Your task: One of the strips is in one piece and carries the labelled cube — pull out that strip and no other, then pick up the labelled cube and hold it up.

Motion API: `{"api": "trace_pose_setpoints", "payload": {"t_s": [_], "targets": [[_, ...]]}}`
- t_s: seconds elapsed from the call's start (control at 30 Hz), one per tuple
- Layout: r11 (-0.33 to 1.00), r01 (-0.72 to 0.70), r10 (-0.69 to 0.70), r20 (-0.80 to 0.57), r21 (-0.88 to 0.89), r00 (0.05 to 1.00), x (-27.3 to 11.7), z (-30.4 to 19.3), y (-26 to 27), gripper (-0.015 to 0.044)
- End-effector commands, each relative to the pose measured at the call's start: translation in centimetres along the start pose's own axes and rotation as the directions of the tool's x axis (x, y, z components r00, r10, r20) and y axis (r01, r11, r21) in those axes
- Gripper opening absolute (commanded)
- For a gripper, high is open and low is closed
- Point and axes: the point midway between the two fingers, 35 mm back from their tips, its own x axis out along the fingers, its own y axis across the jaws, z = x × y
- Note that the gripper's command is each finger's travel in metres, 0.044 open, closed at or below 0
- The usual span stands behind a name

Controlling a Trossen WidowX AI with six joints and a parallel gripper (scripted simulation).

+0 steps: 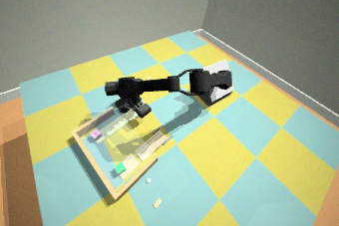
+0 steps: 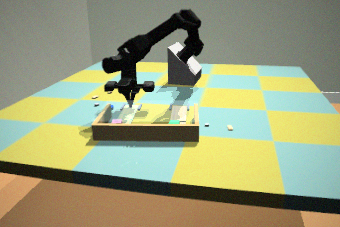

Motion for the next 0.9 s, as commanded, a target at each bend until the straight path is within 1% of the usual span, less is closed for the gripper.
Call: {"api": "trace_pose_setpoints", "payload": {"t_s": [0.0, 0.5, 0.87], "targets": [[1.0, -0.002, 0.002, 0.003, 0.0, 1.0, 0.2, 0.1, 0.1, 0.0], [1.0, -0.002, 0.002, 0.003, 0.0, 1.0, 0.3, 0.1, 0.1, 0.0], [1.0, -0.002, 0.002, 0.002, 0.0, 1.0, 0.3, -1.5, 0.0, 0.0]]}}
